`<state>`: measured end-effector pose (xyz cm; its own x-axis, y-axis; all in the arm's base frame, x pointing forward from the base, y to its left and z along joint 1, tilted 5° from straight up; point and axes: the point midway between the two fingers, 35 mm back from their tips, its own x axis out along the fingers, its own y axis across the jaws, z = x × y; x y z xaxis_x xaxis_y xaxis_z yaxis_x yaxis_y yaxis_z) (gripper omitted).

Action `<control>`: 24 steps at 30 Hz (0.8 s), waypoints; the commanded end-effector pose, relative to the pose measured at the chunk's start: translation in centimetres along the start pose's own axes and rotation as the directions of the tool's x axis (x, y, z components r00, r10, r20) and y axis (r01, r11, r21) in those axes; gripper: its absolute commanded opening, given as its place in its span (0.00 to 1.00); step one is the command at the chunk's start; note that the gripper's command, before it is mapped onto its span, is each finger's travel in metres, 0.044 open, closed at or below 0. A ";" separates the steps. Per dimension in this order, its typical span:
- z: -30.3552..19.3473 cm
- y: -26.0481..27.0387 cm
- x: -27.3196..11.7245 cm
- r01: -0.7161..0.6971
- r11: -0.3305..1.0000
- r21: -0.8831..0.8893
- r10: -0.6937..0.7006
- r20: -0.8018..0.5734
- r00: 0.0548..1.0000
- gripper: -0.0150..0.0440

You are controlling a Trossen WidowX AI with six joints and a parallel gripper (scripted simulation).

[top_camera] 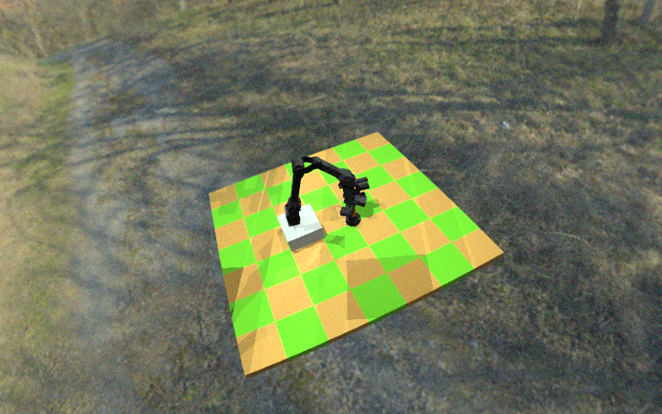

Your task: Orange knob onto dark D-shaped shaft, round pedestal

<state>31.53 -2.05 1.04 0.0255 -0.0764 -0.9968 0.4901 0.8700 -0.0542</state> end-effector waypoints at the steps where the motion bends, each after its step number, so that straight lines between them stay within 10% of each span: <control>1: 0.1 0.0 0.3 0.000 1.000 0.003 0.000 0.006 1.000 0.25; 9: 0.0 0.0 0.2 0.000 1.000 0.000 0.000 0.000 1.000 0.25; 24: 0.0 0.0 0.2 0.000 1.000 0.000 0.000 0.000 1.000 0.92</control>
<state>31.55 -2.06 0.82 0.0249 -0.0761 -0.9968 0.4906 0.8697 -0.0541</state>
